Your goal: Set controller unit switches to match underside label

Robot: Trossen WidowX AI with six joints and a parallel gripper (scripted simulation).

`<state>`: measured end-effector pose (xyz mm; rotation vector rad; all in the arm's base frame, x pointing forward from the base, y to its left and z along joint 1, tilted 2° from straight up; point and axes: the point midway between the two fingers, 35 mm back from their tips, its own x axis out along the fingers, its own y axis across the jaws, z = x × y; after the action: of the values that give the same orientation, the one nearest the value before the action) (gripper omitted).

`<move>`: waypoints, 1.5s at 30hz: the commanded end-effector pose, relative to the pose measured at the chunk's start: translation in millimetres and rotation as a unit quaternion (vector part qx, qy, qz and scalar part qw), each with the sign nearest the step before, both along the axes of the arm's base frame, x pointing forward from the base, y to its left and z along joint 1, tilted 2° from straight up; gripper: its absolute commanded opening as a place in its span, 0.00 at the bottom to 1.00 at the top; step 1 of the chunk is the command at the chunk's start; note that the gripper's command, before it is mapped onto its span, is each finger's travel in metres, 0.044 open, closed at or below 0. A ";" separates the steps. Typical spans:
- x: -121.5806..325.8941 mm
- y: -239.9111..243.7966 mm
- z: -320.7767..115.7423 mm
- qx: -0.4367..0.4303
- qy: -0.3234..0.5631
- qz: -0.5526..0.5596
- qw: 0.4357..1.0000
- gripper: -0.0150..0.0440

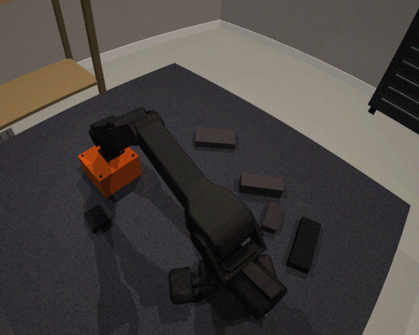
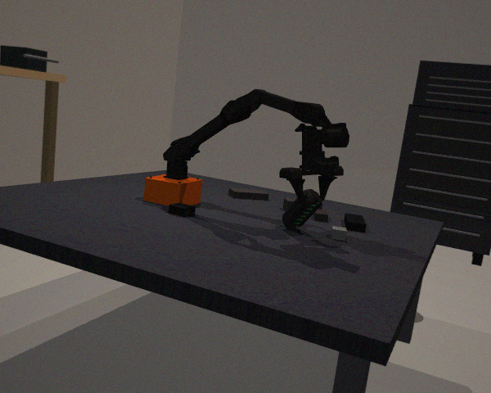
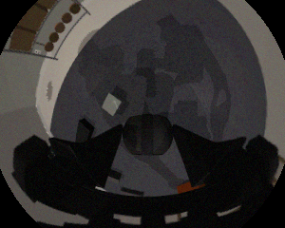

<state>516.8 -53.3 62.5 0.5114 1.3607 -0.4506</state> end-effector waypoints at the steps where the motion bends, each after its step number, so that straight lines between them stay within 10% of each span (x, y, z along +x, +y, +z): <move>1: 0.6 2.0 -9.6 0.004 0.006 0.005 1.000 0.83; 45: 9.8 -5.1 -25.7 -0.017 -0.001 0.009 1.000 0.83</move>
<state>531.2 -60.7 45.7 0.4858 1.3171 -0.4590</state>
